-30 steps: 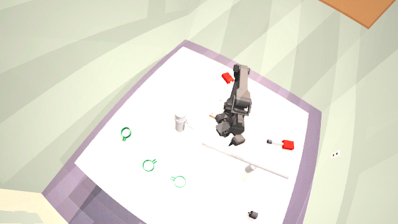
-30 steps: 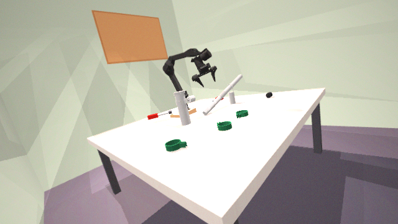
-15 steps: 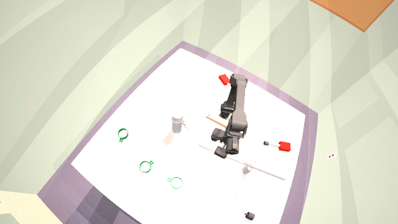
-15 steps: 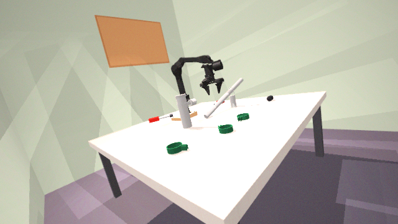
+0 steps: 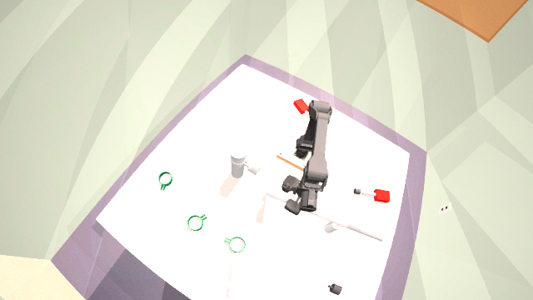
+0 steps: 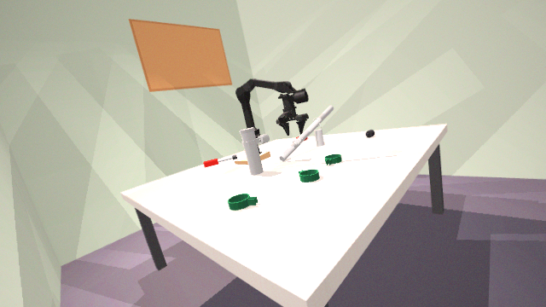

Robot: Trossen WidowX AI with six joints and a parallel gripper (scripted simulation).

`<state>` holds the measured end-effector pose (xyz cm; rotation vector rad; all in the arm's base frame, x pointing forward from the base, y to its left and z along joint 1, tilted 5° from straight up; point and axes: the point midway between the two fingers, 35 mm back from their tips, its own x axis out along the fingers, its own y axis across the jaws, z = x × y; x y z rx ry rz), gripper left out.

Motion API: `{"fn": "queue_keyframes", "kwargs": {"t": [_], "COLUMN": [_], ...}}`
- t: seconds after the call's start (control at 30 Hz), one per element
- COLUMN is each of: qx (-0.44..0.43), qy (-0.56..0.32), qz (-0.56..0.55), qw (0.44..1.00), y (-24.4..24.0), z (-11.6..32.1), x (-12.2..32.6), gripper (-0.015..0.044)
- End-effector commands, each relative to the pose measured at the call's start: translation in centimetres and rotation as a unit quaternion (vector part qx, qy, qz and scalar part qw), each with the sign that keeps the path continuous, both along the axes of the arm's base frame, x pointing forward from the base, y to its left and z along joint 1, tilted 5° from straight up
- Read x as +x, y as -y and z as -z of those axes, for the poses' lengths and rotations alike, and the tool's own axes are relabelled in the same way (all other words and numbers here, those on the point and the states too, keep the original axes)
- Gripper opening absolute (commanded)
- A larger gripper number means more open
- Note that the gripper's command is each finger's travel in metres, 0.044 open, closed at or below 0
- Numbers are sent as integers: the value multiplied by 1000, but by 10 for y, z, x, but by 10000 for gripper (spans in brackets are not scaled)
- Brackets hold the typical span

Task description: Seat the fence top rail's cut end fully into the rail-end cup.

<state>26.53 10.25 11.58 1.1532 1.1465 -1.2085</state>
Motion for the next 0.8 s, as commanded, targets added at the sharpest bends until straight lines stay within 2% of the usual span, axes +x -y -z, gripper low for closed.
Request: {"fn": "queue_keyframes", "kwargs": {"t": [0.0,0.77], "qx": [2,2], "qy": [-1,-1], "qz": [1,1], "qw": [1000,1000], "y": [0,2], "z": [6,43], "x": [0,2], "gripper": [440,440]}}
